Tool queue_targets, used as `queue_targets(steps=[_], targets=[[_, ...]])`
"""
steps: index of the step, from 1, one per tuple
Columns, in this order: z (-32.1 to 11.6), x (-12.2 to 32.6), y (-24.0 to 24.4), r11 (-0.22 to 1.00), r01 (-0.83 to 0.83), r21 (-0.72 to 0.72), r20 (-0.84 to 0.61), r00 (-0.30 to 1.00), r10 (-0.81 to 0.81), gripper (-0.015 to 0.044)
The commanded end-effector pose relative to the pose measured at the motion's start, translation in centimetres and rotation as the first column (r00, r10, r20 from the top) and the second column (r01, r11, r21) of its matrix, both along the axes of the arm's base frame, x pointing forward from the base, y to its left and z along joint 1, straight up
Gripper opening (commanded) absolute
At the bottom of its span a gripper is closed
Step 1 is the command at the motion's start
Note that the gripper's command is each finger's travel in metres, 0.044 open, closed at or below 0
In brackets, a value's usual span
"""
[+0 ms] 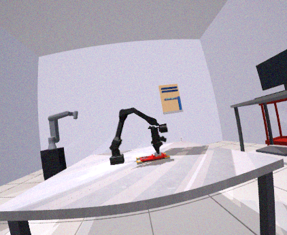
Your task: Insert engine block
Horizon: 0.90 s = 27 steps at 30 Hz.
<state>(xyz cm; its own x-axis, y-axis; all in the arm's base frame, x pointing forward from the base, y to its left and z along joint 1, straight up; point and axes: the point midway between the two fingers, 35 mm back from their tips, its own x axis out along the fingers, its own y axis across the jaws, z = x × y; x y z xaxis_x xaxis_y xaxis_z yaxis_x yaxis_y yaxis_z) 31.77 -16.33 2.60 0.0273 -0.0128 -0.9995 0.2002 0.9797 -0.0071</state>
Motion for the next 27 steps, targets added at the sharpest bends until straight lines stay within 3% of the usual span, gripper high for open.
queue_targets(steps=[1,10,21,27], targets=[[-0.28,-0.15,0.01,1.000,-0.001,-0.001,-0.005,1.000,0.001,0.0160],[-0.36,-0.17,0.02,1.000,0.000,-0.001,-0.005,1.000,0.000,0.0160],[-0.09,-0.03,0.01,1.000,0.000,0.000,0.000,1.000,0.000,0.0440],[-0.09,-0.03,0.01,1.000,0.000,0.000,0.000,1.000,0.000,0.0440]])
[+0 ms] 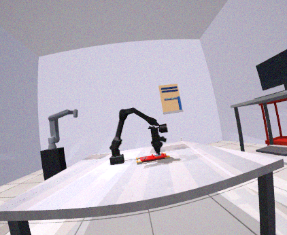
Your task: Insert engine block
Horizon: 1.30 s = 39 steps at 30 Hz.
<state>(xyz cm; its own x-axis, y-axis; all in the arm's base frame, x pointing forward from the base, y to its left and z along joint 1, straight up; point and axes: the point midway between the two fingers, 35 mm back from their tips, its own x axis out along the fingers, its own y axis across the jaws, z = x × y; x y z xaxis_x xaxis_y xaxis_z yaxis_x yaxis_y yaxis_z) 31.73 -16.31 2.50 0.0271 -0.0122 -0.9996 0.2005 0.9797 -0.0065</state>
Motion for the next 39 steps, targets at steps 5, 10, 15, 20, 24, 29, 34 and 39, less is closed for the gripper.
queue_targets(steps=[5,10,15,20,24,29,34,39], targets=[[0.0,0.0,0.0,1.000,0.000,-0.001,0.000,1.000,0.000,0.0440],[1.3,-0.2,0.0,1.000,0.000,-0.002,-0.005,1.000,0.000,0.0440],[1.3,-0.2,0.0,1.000,0.000,-0.002,-0.005,1.000,0.000,0.0440],[1.3,-0.2,0.0,1.000,0.000,-0.002,-0.005,1.000,0.000,0.0309],[1.3,-0.2,0.0,1.000,0.000,-0.002,-0.005,1.000,0.000,0.0204],[1.3,-0.2,0.0,1.000,0.000,-0.002,-0.005,1.000,0.000,0.0072],[1.3,-0.2,0.0,1.000,0.000,-0.002,-0.005,1.000,0.000,0.0000],[1.3,-0.2,0.0,1.000,0.000,-0.002,-0.005,1.000,0.000,0.0000]])
